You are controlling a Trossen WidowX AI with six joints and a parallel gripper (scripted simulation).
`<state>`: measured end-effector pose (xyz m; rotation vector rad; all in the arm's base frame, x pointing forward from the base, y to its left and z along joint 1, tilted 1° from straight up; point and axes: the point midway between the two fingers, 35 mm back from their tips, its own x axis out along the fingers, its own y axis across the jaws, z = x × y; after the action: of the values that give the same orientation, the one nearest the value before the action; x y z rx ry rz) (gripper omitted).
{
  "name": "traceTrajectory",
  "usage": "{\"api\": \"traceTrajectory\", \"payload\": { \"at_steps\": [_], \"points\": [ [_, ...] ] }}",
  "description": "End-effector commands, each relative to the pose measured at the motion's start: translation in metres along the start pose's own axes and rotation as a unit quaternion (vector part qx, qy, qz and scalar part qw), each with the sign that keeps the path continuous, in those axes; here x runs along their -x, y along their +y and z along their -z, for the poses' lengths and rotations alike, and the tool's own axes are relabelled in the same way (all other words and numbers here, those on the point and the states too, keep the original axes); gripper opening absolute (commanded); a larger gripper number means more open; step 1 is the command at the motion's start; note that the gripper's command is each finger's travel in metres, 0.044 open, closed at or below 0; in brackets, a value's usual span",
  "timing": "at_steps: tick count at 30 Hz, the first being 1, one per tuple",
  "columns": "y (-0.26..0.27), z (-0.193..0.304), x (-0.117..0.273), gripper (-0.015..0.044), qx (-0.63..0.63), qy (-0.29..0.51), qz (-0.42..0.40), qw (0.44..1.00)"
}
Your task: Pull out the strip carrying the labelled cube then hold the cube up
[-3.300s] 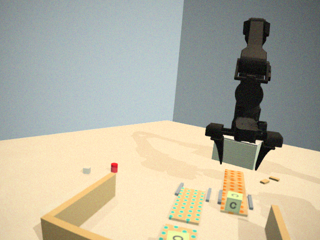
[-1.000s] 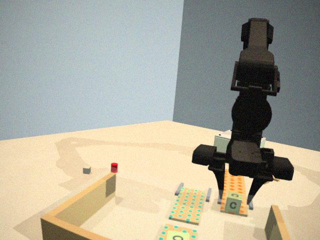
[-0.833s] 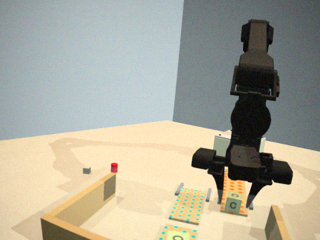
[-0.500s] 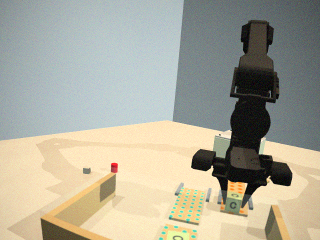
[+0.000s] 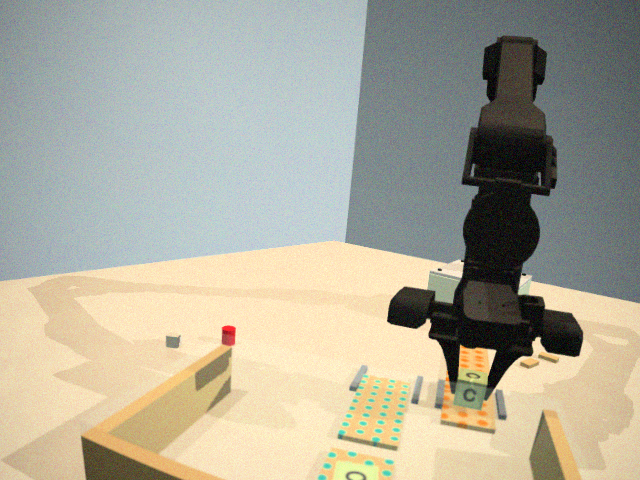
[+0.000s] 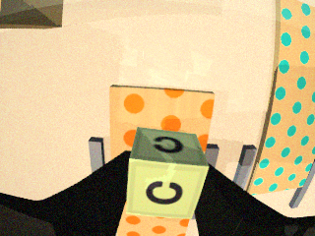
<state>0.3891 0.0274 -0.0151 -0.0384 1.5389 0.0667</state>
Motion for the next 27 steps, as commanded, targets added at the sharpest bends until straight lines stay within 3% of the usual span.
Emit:
{"api": "traceTrajectory", "payload": {
  "at_steps": [1,27],
  "points": [
    [0.0,0.013,0.016,0.0,-0.002,-0.005,0.0,1.0],
    [0.0,0.085,0.036,0.0,-0.002,-0.003,0.002,1.0]
  ]
}}
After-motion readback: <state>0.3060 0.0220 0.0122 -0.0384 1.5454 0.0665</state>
